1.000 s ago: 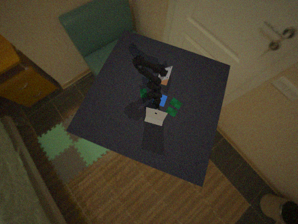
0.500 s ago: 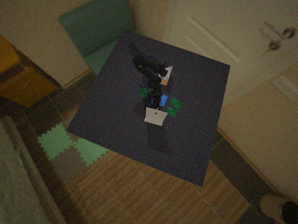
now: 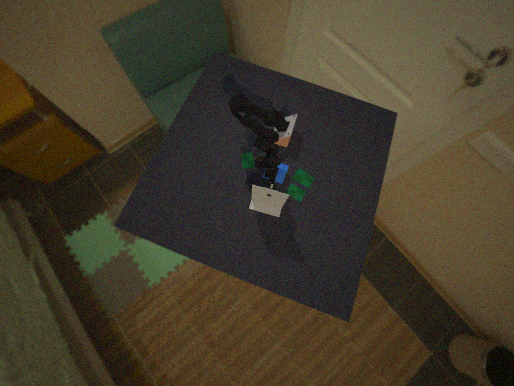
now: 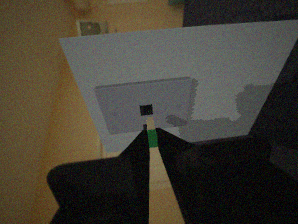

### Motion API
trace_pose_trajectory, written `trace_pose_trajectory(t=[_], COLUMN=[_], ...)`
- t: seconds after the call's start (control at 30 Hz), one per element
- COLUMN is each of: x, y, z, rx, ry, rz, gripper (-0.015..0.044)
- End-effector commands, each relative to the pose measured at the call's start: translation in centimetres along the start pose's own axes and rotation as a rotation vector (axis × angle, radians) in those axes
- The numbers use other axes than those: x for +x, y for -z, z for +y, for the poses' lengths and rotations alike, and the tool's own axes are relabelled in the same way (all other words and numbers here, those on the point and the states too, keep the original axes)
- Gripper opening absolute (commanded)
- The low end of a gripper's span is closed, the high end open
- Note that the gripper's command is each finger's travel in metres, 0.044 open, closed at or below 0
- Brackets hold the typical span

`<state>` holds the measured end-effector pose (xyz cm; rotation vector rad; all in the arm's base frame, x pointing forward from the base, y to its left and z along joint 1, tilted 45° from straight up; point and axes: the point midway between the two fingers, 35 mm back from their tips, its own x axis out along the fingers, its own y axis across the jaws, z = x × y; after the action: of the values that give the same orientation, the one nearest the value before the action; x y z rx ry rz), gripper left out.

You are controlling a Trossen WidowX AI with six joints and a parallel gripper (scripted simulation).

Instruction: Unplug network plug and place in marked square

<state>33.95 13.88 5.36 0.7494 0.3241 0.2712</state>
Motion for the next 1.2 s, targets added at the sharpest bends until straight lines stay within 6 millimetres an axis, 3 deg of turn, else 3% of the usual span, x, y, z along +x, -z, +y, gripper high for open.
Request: trace_pose_trajectory(t=[0.0, 1.17], x=[-0.4, -2.5], y=[0.1, 0.8], z=[-0.2, -0.2], rx=[0.006, 0.006], ry=[0.008, 0.013], rz=[0.000, 0.005], gripper=[0.0000, 0.0000])
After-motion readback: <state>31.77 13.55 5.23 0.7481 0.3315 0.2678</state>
